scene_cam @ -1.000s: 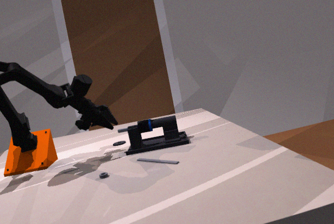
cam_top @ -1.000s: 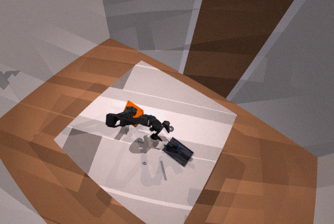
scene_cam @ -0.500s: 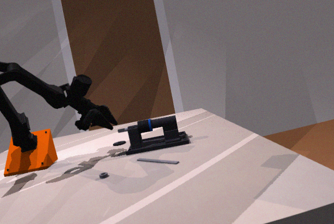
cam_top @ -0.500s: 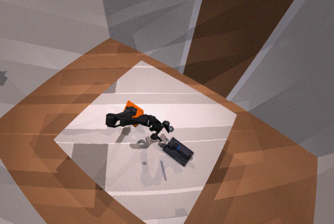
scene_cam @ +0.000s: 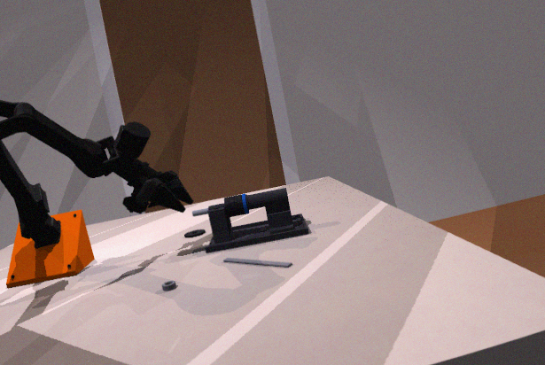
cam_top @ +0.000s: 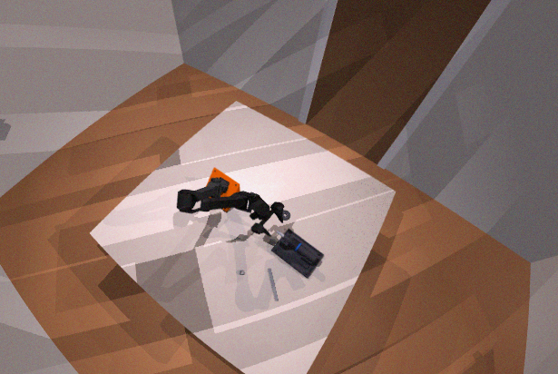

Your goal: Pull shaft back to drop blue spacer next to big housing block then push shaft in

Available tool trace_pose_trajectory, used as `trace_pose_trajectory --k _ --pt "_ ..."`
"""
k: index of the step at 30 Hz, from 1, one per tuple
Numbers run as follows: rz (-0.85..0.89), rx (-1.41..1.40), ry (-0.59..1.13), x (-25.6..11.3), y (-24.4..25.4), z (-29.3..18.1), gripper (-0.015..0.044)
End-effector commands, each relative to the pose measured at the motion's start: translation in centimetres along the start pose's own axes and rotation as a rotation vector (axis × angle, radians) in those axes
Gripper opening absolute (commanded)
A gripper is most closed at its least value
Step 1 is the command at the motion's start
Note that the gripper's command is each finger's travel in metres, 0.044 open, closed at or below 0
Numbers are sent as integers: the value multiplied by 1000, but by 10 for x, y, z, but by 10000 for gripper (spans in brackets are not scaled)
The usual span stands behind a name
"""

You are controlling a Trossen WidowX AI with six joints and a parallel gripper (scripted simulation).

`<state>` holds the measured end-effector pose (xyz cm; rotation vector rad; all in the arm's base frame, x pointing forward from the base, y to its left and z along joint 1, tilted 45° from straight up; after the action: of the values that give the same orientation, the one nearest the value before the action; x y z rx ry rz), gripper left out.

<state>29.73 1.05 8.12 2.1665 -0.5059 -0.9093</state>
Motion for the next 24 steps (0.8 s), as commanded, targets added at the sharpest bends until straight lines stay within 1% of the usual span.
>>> trace_pose_trajectory --k 1,19,24 --pt "-4 -8 -7 7 -1 2 440" --pt "-2 -9 -6 36 0 4 440" --pt "-2 -9 -5 39 0 5 440"
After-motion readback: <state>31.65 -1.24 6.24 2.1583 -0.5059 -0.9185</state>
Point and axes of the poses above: the point midway between the two fingers, 35 mm back from their tips, its own x axis out along the fingers, its own y axis across the jaws, z = x × y, the point moved 7 cm from there along -x, back along the fingers, and after that the axes turned 5 degrees about -x, right-handed, at the moved point
